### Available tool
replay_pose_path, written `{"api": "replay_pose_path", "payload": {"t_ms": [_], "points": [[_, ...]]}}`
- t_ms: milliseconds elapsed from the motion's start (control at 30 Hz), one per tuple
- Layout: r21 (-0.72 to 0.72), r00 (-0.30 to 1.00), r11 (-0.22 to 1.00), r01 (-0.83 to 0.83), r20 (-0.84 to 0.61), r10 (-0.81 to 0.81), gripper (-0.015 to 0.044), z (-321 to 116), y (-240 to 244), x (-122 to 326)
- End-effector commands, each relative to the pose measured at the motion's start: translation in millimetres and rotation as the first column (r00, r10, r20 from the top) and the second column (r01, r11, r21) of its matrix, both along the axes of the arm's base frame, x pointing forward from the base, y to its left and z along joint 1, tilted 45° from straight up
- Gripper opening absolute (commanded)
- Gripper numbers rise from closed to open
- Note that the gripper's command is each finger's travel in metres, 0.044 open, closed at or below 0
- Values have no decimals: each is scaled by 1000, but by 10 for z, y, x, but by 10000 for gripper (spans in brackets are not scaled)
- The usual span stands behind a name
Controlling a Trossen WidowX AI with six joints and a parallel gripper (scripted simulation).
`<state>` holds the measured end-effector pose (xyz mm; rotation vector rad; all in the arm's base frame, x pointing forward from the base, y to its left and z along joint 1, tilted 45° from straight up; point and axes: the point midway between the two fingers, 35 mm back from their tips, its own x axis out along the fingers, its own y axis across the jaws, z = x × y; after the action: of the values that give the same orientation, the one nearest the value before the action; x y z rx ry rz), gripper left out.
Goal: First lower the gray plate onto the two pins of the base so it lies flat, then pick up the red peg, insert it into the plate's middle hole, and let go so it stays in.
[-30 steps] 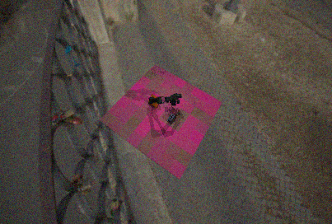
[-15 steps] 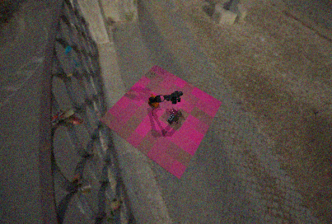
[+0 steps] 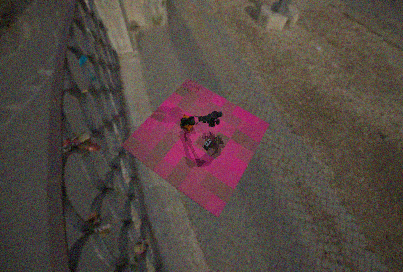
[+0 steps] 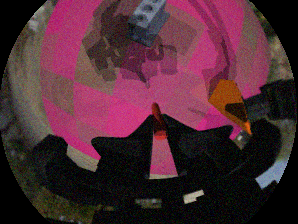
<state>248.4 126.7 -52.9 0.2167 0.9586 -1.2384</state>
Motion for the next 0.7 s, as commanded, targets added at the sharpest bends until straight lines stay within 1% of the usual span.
{"api": "replay_pose_path", "payload": {"t_ms": [0, 667], "points": [[4, 1000, 1000, -1, 0, 1, 0, 63, -39, 69], [22, 1000, 1000, -8, -7, 8, 0, 380, -299, 425]]}}
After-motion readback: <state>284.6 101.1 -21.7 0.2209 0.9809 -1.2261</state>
